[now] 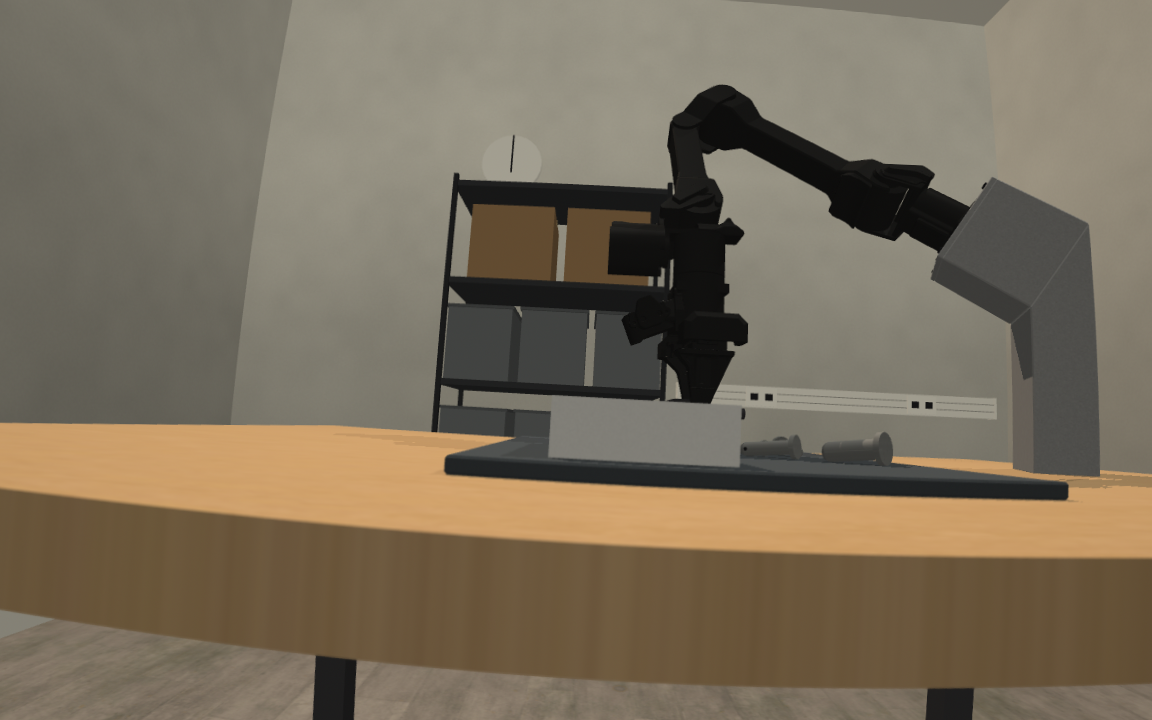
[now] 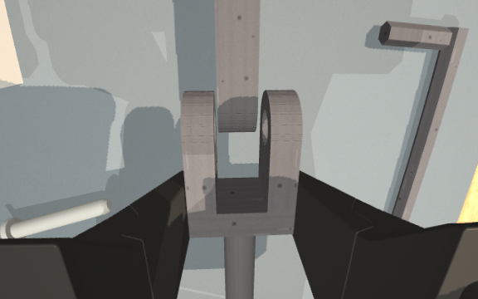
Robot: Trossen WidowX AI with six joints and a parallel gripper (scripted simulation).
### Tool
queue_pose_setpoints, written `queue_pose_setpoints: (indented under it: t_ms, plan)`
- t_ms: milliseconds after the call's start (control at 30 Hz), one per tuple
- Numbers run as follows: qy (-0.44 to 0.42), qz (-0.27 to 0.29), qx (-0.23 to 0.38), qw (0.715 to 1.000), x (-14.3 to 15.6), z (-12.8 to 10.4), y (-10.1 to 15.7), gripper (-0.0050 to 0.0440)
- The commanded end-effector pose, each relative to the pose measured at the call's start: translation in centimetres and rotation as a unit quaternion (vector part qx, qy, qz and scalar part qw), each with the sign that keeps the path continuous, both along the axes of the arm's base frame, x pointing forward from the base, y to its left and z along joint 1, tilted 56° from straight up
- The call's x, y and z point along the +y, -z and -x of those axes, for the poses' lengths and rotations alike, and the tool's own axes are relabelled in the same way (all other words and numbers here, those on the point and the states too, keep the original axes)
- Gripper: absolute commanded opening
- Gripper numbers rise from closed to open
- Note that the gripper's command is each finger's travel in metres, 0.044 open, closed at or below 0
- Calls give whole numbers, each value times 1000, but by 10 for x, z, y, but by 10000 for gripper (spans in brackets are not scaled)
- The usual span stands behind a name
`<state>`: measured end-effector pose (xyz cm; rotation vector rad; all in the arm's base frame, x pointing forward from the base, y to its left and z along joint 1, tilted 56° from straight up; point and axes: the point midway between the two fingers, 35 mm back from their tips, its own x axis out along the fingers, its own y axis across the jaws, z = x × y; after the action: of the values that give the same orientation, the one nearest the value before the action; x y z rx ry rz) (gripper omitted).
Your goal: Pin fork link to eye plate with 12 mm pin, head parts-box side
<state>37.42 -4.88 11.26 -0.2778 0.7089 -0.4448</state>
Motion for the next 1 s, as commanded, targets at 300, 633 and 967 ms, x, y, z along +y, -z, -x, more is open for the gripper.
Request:
queue_pose_setpoints:
  t_ms: [300,633,967]
  plan:
    - [-3,1,-6,1000,2,-2,-6,-50]
    - [-3,1,-4,1000,2,-3,-5,-50]
    - [-3,1,-5,1000,1,-4,-6,-50]
